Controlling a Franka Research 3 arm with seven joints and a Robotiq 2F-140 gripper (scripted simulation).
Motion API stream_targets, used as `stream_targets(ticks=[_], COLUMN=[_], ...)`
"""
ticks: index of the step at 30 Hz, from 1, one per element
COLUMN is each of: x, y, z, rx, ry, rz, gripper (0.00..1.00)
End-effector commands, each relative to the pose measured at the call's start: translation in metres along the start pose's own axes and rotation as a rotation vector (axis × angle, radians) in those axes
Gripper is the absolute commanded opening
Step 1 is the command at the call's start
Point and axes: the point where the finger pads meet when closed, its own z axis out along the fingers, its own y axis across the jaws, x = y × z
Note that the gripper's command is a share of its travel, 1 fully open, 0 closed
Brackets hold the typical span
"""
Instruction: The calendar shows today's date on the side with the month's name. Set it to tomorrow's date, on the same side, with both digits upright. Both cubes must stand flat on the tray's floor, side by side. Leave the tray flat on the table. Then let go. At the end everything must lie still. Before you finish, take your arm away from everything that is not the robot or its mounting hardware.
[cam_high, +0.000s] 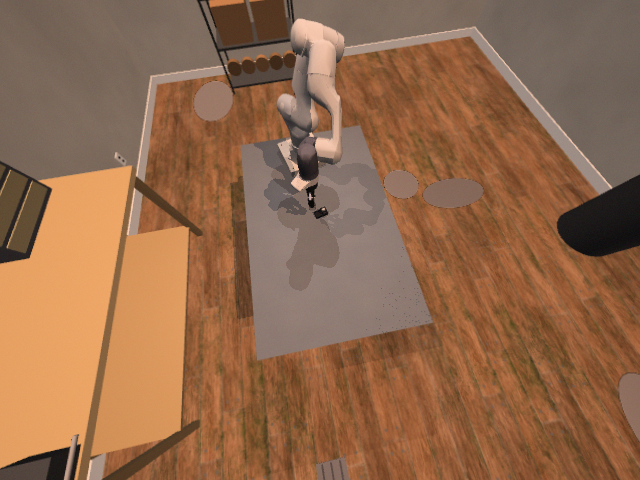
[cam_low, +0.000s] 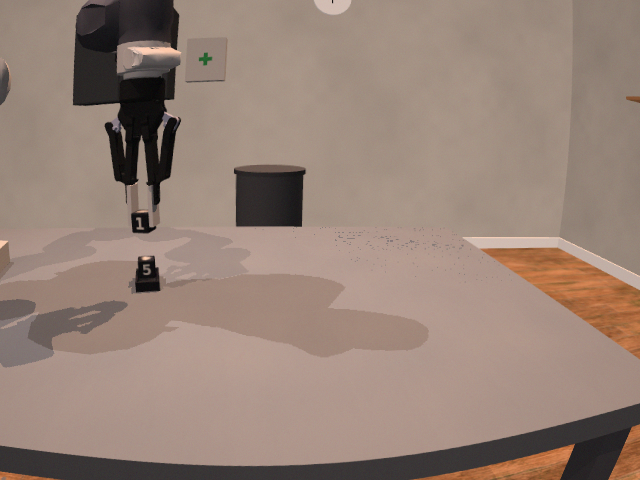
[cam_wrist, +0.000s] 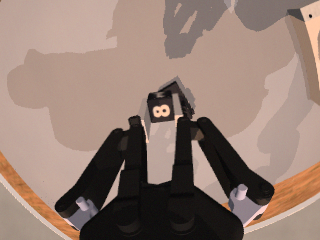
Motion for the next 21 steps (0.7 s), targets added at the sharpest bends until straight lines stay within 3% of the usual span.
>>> stream_targets(ticks=[1,21], x=[0.003,0.024], y=[-0.002,-0.012], z=[0.0,0.002], rx=[-0.007,-0.006], ry=[0.007,0.008], rz=[0.174,0.567], gripper=[0.17,0.17])
